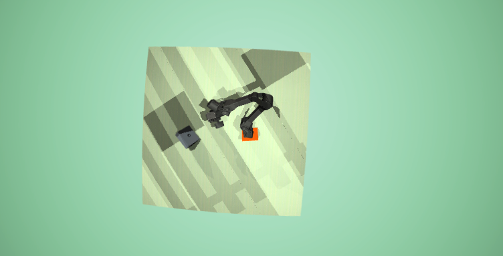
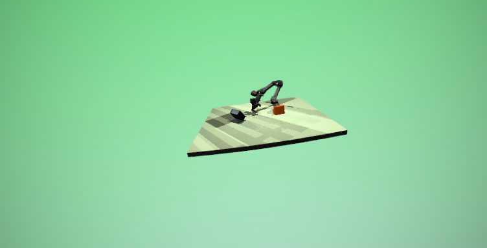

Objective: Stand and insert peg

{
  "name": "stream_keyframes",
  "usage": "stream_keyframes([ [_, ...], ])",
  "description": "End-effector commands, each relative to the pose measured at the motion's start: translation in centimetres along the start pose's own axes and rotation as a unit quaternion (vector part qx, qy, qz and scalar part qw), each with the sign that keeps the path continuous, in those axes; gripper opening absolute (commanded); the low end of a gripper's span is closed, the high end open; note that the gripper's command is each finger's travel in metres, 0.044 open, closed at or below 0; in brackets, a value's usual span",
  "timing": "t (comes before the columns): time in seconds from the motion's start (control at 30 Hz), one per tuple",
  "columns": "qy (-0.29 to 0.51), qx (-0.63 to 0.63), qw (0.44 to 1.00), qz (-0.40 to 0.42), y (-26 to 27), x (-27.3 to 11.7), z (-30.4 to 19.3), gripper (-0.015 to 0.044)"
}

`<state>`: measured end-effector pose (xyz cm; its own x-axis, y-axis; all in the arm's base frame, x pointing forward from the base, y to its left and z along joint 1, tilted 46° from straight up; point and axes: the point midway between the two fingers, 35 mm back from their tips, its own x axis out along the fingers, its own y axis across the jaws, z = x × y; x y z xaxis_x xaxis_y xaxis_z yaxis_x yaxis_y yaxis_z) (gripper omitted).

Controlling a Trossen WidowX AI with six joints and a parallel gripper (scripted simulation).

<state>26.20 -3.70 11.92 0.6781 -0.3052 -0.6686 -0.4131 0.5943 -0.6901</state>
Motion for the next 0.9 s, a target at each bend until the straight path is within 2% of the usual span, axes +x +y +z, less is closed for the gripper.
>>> stream_keyframes([
  [0.0,-0.020,-0.001,1.000,-0.001,0.0,-0.3,-0.1,0.0050],
  [0.87,-0.132,-0.003,0.991,-0.001,0.0,-1.7,-1.2,0.0050],
])
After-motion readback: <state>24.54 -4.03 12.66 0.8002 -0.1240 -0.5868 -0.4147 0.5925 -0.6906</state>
